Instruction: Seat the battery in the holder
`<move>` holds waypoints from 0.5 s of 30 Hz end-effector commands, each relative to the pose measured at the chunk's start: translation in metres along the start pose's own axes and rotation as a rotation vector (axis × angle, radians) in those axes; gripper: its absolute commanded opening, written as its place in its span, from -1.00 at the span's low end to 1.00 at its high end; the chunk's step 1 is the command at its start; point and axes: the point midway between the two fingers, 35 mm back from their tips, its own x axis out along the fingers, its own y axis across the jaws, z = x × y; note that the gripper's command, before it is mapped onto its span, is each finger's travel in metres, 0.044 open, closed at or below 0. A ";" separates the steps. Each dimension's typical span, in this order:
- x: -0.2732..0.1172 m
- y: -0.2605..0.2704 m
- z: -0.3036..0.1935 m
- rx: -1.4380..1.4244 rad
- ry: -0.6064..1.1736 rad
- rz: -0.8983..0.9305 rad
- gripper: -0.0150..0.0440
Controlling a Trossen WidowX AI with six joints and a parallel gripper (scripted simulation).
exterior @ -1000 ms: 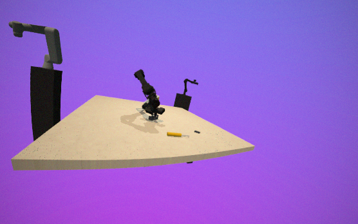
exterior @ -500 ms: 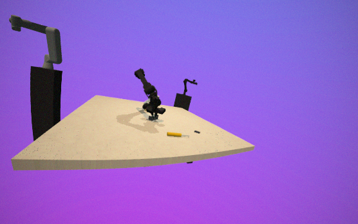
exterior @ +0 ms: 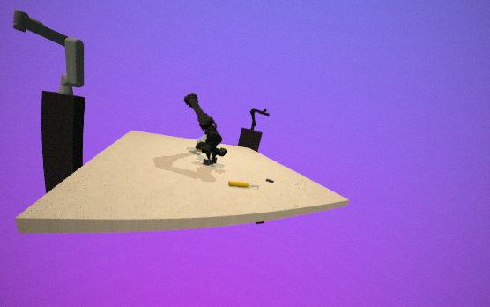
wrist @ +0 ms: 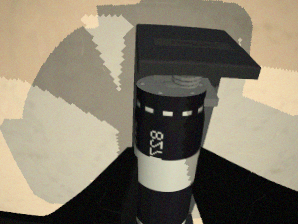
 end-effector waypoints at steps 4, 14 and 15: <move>0.001 0.001 0.005 0.007 -0.052 0.006 -0.22; 0.003 0.000 0.003 0.010 -0.103 0.006 -0.22; 0.003 0.000 0.003 0.010 -0.108 0.006 -0.22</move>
